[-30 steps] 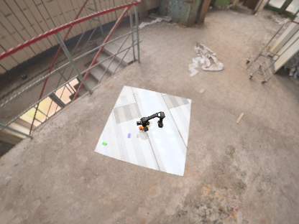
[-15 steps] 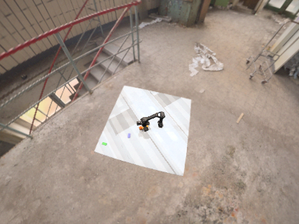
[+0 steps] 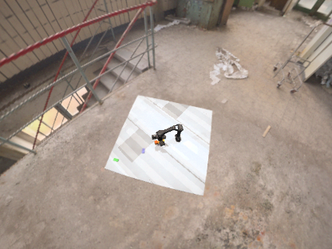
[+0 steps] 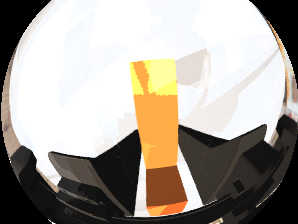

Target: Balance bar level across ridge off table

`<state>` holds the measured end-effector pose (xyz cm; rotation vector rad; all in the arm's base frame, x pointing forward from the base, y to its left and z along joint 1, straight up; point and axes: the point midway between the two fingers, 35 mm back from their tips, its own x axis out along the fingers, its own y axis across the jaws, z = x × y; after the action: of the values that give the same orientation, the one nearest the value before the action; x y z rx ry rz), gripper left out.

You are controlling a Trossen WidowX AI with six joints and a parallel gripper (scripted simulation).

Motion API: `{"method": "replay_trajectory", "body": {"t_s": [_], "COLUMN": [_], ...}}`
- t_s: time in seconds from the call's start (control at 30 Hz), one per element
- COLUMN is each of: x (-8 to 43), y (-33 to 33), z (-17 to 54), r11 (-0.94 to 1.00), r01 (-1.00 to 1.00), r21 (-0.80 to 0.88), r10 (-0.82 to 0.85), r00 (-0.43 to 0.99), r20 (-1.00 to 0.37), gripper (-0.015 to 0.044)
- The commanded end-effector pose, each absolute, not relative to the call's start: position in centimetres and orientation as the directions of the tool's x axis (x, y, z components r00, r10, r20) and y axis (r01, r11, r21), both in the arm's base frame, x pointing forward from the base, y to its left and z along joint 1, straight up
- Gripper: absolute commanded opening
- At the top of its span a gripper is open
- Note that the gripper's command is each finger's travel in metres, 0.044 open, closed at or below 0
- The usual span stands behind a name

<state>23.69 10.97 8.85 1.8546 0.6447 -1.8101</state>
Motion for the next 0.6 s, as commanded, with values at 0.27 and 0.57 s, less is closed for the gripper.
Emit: {"method": "replay_trajectory", "body": {"t_s": [0.27, 0.57], "x": [23.69, 23.69], "y": [10.97, 10.97], "z": [8.84, 8.84], "r11": [-0.781, -0.781], "r01": [0.625, 0.625], "r21": [0.006, 0.006], "r10": [0.009, 0.009], "r00": [0.021, 0.021], "r20": [-1.0, -1.0], "gripper": [0.0167, 0.0167]}}
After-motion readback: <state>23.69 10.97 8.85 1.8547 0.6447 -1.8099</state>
